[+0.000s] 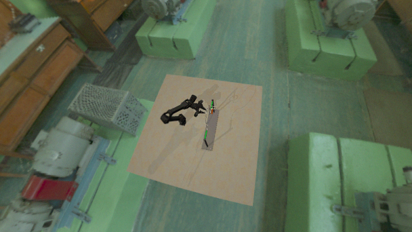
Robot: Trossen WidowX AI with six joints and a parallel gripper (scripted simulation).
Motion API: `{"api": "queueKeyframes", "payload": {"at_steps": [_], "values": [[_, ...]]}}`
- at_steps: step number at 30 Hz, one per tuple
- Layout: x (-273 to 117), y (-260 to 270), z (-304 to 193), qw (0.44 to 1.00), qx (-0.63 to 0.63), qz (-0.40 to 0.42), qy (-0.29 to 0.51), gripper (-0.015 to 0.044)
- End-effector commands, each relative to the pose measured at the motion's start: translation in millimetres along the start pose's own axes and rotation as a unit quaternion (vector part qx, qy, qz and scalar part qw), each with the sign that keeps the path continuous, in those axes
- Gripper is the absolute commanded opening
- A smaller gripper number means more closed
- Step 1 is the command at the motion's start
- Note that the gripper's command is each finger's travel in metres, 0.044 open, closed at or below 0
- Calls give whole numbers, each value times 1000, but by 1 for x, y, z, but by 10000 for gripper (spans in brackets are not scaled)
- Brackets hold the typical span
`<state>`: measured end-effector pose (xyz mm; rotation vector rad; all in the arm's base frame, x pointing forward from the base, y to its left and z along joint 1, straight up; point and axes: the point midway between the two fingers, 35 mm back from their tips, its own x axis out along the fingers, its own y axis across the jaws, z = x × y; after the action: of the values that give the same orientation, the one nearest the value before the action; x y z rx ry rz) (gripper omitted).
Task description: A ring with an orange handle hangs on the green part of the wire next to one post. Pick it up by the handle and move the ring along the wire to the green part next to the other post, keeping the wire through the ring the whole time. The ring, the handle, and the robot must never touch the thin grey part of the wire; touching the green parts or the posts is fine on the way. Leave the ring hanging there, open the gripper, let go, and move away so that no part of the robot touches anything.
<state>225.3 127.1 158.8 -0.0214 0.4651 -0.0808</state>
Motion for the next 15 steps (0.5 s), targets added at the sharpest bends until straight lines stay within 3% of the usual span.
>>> {"api": "queueKeyframes", "payload": {"at_steps": [1,5,9,15], "values": [[-12,1,0,1000,1,0,2,239],[-42,-2,2,1000,-1,2,-5,344],[-44,-2,2,1000,-1,2,-6,440],[-44,-2,2,1000,-1,2,-6,440]]}}
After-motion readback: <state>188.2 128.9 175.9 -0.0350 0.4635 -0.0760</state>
